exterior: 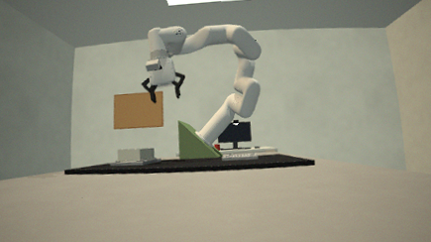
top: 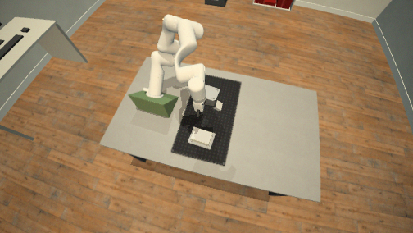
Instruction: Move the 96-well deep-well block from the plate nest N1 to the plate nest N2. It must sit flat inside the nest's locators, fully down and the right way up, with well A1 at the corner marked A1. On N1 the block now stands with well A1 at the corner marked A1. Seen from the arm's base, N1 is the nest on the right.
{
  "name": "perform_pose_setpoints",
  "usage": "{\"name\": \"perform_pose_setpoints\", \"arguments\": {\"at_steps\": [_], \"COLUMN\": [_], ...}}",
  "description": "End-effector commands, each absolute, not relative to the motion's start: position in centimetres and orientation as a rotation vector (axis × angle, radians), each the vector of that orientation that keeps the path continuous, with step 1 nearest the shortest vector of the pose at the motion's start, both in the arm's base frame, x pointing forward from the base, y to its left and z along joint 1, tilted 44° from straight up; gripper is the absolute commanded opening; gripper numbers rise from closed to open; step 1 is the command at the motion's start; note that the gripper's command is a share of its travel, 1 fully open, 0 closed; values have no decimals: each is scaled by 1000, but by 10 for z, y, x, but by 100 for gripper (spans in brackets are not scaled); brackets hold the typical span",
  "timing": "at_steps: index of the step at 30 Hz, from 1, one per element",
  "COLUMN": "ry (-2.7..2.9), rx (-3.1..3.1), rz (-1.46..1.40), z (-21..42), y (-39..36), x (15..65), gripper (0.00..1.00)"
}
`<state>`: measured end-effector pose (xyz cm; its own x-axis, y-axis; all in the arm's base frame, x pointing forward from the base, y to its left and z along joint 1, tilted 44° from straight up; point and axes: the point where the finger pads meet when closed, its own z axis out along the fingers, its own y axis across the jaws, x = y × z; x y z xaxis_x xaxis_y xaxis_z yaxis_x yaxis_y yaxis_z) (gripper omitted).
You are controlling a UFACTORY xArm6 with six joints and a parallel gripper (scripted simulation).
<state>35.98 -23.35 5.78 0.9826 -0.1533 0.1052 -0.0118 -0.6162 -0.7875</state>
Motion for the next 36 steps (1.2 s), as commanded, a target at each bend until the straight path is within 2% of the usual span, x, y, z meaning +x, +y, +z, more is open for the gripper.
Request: {"name": "perform_pose_setpoints", "arguments": {"at_steps": [1, 36], "ry": [139, 240], "rx": [-2255, -2357], "rz": [-186, -84], "z": [49, -93], "y": [-237, -231], "x": [364, 388], "gripper": [100, 100]}}
